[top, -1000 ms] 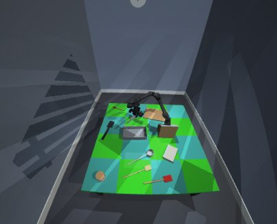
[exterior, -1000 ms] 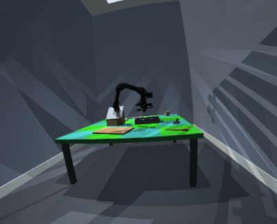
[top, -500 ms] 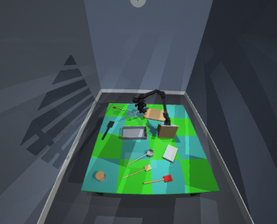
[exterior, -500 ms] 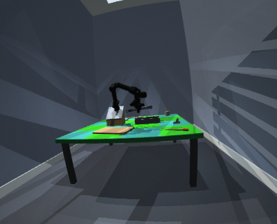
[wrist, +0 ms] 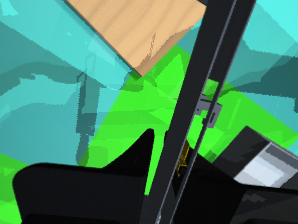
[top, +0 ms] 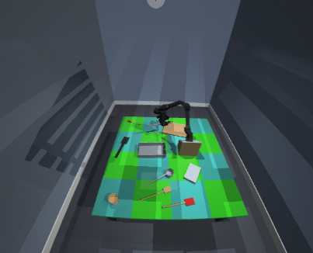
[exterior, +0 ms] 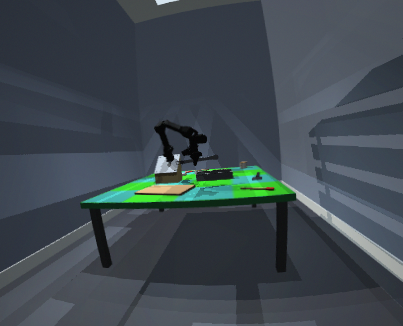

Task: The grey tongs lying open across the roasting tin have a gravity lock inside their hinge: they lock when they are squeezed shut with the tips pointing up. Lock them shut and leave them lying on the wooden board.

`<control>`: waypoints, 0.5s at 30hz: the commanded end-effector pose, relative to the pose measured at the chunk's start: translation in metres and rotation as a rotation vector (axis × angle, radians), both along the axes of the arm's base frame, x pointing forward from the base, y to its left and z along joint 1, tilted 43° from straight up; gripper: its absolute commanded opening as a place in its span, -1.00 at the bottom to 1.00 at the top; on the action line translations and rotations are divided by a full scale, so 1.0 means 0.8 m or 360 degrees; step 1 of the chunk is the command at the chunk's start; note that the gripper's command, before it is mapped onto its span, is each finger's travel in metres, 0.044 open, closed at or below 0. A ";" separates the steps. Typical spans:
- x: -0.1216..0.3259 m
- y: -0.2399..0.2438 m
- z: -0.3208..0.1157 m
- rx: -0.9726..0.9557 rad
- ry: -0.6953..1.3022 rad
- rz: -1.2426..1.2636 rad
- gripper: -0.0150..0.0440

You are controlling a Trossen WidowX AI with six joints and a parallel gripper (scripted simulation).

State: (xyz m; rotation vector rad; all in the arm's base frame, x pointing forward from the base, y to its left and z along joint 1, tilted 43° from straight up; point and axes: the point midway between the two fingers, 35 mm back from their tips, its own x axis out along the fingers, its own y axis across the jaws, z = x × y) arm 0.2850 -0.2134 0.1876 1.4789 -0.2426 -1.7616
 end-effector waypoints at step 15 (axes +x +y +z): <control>-0.094 -0.059 0.041 0.0059 -0.0377 -0.0407 -1.00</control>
